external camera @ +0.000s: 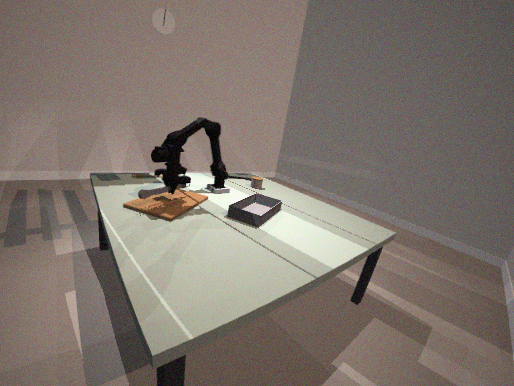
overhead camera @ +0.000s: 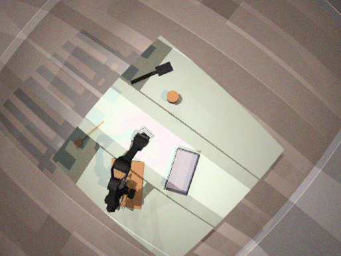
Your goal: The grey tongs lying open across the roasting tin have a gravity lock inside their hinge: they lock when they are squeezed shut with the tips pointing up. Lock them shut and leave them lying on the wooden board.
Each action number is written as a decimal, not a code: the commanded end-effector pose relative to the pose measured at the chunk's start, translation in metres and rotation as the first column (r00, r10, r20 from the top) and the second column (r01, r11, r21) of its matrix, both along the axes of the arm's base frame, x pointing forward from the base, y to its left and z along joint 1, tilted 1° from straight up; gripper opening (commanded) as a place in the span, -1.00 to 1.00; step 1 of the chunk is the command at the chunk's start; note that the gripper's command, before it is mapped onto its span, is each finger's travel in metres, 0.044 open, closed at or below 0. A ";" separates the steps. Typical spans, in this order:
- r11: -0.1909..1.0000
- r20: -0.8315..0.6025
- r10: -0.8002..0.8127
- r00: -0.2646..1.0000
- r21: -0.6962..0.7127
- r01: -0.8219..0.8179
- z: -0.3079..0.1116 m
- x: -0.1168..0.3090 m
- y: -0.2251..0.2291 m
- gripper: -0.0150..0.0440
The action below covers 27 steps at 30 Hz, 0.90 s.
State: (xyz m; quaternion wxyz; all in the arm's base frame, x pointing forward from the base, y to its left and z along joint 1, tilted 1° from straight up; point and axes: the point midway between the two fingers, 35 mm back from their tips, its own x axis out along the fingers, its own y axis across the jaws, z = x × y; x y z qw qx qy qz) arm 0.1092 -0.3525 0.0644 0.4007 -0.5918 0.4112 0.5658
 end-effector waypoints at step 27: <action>1.000 -0.006 0.002 1.000 0.002 -0.002 0.092 -0.073 0.098 1.00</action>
